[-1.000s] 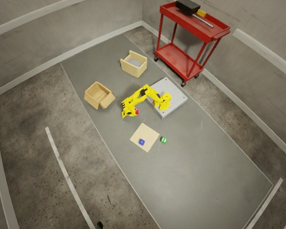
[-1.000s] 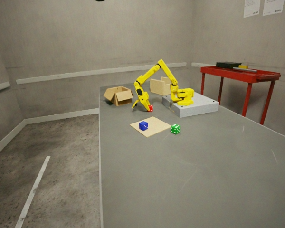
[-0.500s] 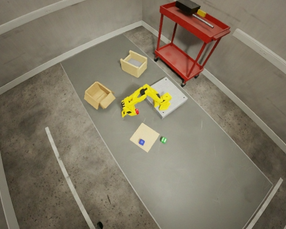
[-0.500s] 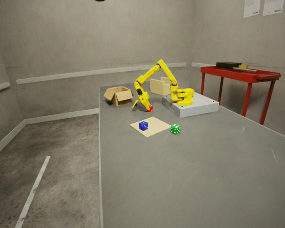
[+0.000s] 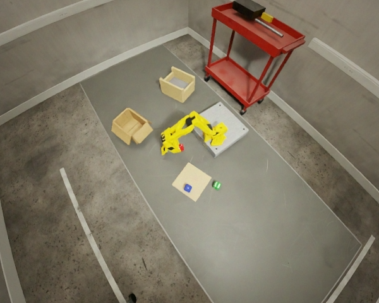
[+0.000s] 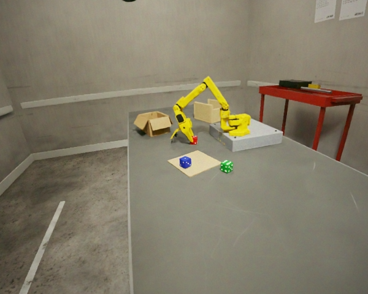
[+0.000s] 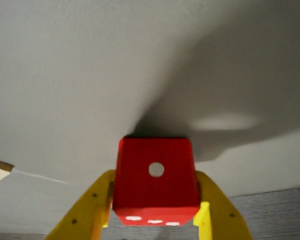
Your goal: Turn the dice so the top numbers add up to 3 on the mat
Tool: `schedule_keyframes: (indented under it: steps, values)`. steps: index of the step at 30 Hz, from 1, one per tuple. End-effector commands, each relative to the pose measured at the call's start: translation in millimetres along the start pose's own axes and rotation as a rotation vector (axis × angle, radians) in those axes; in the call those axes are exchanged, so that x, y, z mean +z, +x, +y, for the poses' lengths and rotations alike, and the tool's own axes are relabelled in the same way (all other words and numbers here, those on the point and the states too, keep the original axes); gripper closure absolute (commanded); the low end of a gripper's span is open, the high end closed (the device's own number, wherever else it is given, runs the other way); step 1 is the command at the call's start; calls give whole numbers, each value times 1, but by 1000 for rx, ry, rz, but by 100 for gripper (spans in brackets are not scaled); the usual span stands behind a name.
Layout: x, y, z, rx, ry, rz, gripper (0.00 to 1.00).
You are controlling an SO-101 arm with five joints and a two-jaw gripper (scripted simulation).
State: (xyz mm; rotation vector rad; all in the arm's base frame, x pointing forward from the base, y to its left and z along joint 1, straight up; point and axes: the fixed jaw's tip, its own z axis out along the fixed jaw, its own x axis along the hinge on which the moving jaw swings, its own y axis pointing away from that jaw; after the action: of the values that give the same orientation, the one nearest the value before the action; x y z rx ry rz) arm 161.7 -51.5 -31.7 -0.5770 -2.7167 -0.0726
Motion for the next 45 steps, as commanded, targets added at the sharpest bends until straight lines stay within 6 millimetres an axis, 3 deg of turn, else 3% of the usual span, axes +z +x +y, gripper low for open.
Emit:
schedule_keyframes:
  steps: [1,8,17,35,45]
  values:
    - [4,3,-2,-2,-3,20,91]
    - [4,3,-2,-2,-3,20,100]
    - [0,3,-1,-1,-4,-2,100]
    - [-40,18,0,3,-22,-315,100]
    - [-43,21,0,3,-25,-362,100]
